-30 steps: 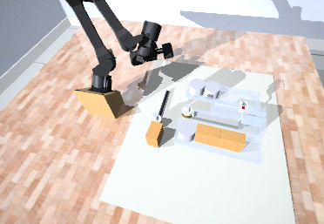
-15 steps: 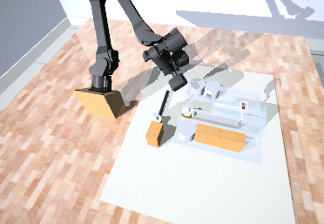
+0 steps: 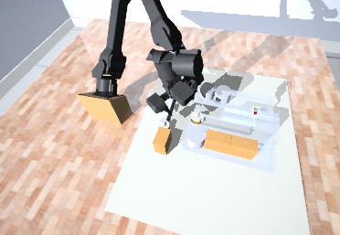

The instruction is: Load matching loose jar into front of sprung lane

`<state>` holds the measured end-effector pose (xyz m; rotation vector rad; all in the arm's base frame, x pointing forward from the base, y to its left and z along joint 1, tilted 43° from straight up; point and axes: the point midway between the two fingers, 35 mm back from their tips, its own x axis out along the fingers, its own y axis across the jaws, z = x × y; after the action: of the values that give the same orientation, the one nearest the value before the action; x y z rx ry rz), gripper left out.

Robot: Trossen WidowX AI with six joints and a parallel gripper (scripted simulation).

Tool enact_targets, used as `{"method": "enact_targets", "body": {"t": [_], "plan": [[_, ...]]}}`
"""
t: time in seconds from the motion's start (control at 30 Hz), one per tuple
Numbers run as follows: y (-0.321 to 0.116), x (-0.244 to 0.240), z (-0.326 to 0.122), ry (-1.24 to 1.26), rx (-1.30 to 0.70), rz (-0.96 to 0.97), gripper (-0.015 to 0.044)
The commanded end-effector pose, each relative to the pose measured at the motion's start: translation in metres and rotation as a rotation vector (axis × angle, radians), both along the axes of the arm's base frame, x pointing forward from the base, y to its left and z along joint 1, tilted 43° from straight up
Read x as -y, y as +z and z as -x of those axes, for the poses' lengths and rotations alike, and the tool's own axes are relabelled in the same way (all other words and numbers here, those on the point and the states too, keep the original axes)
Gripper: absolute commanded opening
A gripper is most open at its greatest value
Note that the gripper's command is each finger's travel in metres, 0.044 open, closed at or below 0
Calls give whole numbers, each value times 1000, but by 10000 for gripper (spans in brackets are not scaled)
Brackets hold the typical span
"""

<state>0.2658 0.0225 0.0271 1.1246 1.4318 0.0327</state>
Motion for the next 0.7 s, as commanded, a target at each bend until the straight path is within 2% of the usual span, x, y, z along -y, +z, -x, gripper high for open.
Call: {"method": "enact_targets", "body": {"t": [0.0,0.1,0.57,0.67], "plan": [[-21,49,32,-399,-609,-95,440],[-22,57,42,-483,-761,-121,440],[-23,58,41,-483,-761,-121,440],[-35,46,42,-482,-761,-121,440]]}}
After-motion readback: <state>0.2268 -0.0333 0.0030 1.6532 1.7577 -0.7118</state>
